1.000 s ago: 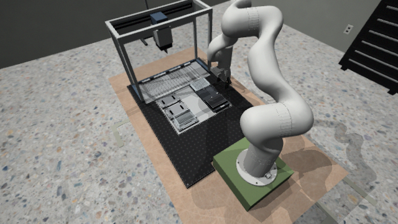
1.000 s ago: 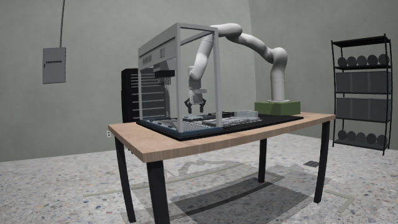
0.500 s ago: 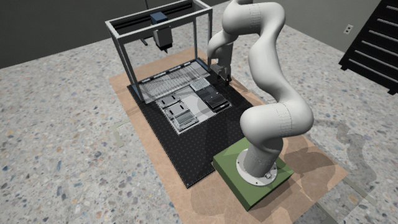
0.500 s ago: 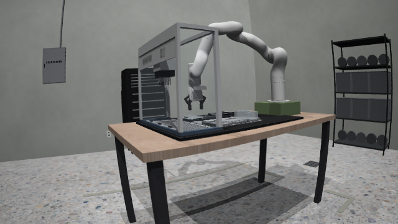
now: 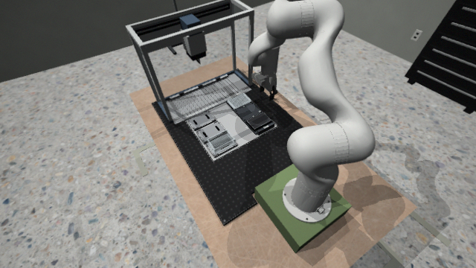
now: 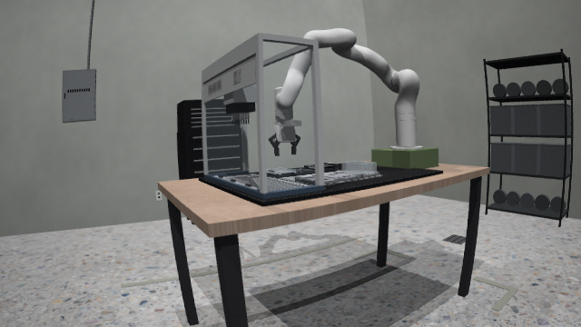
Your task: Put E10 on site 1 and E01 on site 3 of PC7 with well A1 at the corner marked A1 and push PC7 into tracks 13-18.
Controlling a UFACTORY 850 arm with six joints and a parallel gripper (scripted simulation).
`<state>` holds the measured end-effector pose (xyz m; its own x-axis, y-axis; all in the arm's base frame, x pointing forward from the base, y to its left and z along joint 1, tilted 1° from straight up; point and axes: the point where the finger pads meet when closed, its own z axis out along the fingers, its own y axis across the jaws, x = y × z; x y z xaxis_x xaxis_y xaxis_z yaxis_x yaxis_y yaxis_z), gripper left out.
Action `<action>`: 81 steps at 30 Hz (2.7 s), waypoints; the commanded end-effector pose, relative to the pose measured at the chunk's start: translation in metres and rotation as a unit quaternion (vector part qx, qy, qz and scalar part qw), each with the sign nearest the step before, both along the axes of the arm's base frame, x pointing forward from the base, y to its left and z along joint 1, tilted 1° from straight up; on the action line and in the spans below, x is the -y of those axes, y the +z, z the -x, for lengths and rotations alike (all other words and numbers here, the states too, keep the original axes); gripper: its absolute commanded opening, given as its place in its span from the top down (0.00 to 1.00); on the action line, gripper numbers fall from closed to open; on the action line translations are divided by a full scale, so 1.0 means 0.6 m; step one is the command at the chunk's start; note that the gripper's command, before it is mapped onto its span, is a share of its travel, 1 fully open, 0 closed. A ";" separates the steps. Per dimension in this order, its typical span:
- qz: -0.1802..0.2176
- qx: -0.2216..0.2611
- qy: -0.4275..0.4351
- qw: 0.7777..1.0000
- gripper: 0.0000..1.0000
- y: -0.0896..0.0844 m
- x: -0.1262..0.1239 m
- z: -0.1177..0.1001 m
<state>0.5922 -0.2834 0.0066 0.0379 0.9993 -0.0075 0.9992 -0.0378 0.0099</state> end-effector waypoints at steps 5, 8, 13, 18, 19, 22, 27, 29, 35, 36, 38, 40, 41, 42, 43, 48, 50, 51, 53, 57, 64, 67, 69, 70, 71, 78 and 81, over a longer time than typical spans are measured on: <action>0.000 0.001 0.000 1.000 0.00 0.018 0.000 -0.001; 0.000 0.001 0.000 1.000 0.00 0.026 0.000 -0.001; 0.000 0.001 0.000 1.000 0.00 0.040 0.000 -0.001; 0.000 0.001 0.000 1.000 0.00 0.048 0.000 -0.001; 0.000 0.001 0.000 1.000 0.00 0.051 0.000 -0.001; 0.000 0.001 0.000 1.000 0.00 0.060 0.000 0.000; 0.000 0.001 0.000 1.000 0.00 0.073 0.000 0.000; 0.000 0.001 0.000 1.000 0.00 0.079 0.000 0.000; 0.000 0.001 0.000 1.000 0.00 0.079 0.000 0.000; 0.000 0.001 0.000 1.000 0.00 0.079 0.000 0.000; 0.000 0.001 0.000 1.000 0.00 0.079 0.000 0.000; 0.000 0.001 -0.017 1.000 0.18 0.079 -0.005 0.007; 0.000 0.001 -0.033 0.999 0.18 0.079 -0.010 0.013; 0.000 0.001 -0.050 0.999 0.18 0.079 -0.015 0.020; 0.000 0.001 -0.067 0.998 0.18 0.078 -0.019 0.027; -0.001 0.002 -0.149 0.989 0.18 0.078 -0.043 0.061; -0.001 0.002 -0.166 0.986 0.18 0.078 -0.048 0.068; -0.001 0.002 -0.166 0.986 0.18 0.078 -0.048 0.068; -0.002 0.002 -0.199 0.980 0.18 0.077 -0.058 0.081; -0.002 0.003 -0.263 0.965 0.18 0.077 -0.077 0.109; -0.004 0.004 -0.374 0.927 0.18 0.076 -0.111 0.156; -0.004 0.004 -0.405 0.914 0.18 0.076 -0.121 0.170; -0.004 0.004 -0.420 0.908 0.18 0.076 -0.125 0.177; -0.004 0.004 -0.435 0.900 0.18 0.076 -0.130 0.184; -0.004 0.004 -0.450 0.893 0.18 0.076 -0.135 0.190; -0.005 0.005 -0.551 0.835 0.18 0.075 -0.169 0.238; -0.006 0.005 -0.592 0.806 0.18 0.074 -0.183 0.258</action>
